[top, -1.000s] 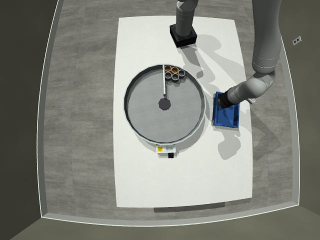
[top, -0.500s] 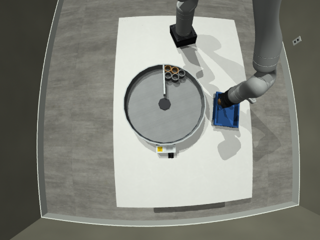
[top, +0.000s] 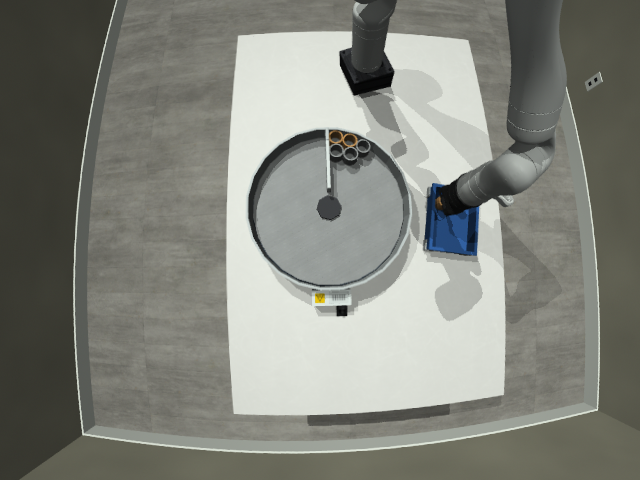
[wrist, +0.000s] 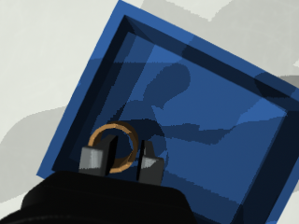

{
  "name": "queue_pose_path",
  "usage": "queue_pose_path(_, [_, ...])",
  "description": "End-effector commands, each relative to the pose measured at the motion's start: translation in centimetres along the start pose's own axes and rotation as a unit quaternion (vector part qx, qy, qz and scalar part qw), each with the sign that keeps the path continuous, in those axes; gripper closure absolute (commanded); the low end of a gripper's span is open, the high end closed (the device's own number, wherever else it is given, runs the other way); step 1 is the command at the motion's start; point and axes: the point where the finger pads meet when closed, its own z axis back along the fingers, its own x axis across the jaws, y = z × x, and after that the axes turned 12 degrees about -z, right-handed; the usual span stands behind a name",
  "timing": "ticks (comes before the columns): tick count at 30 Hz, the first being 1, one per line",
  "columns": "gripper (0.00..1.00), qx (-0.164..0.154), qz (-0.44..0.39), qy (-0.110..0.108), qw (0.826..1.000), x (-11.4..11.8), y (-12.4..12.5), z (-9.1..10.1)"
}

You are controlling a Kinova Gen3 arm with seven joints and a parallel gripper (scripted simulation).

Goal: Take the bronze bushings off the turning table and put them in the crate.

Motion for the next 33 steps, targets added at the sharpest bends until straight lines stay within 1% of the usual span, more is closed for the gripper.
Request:
queue_pose_path(1, [0.53, 0.002, 0.000, -0.003, 1.000, 0.2, 0.1, 0.3])
queue_pose_path(11, [0.53, 0.002, 0.000, -0.003, 1.000, 0.2, 0.1, 0.3])
queue_pose_path(16, [0.53, 0.002, 0.000, -0.002, 1.000, 0.1, 0.1, 0.9])
queue_pose_path(28, [0.53, 0.002, 0.000, -0.002, 1.000, 0.1, 0.1, 0.9])
queue_pose_path(33, [0.53, 0.002, 0.000, -0.003, 1.000, 0.1, 0.1, 6.7])
